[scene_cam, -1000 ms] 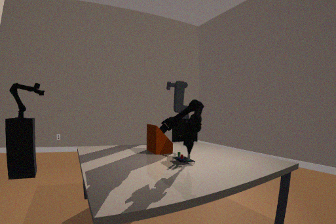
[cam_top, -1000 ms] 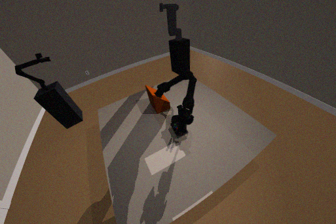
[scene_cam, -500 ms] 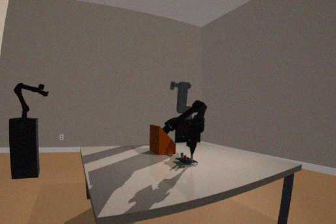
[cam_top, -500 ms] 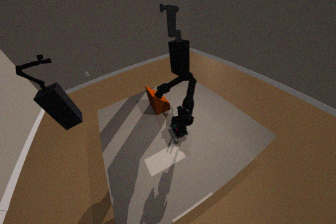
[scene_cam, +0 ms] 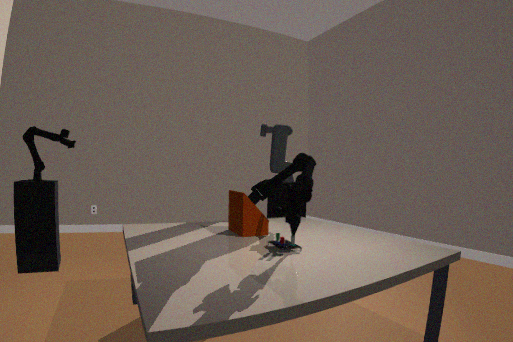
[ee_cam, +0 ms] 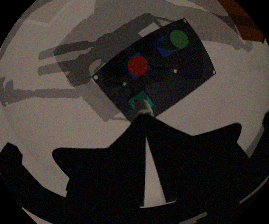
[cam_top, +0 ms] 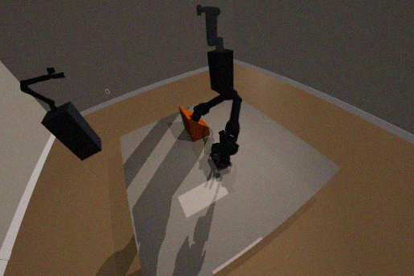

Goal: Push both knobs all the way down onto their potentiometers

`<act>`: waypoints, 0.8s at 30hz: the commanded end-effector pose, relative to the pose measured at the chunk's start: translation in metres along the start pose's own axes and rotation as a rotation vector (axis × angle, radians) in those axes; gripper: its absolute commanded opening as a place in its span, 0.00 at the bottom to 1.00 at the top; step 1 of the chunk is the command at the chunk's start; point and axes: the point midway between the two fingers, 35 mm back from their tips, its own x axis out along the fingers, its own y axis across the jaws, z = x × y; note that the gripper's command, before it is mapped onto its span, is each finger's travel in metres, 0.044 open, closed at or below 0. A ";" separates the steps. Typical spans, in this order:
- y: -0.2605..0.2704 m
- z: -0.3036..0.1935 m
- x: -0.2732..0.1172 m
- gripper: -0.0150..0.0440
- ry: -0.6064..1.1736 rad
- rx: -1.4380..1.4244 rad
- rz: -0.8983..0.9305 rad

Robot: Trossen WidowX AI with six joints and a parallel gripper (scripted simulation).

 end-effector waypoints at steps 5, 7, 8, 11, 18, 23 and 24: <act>0.000 -0.001 -0.007 0.25 -0.006 -0.012 -0.006; 0.000 -0.001 -0.010 0.25 -0.006 -0.012 -0.006; 0.000 -0.001 -0.011 0.25 -0.006 -0.012 -0.006; -0.001 -0.001 -0.016 0.25 -0.006 -0.012 -0.006; -0.001 0.002 -0.010 0.57 -0.007 -0.001 -0.014; -0.018 0.023 -0.020 0.79 -0.011 -0.001 -0.010; -0.025 0.032 -0.024 0.83 -0.013 -0.001 -0.008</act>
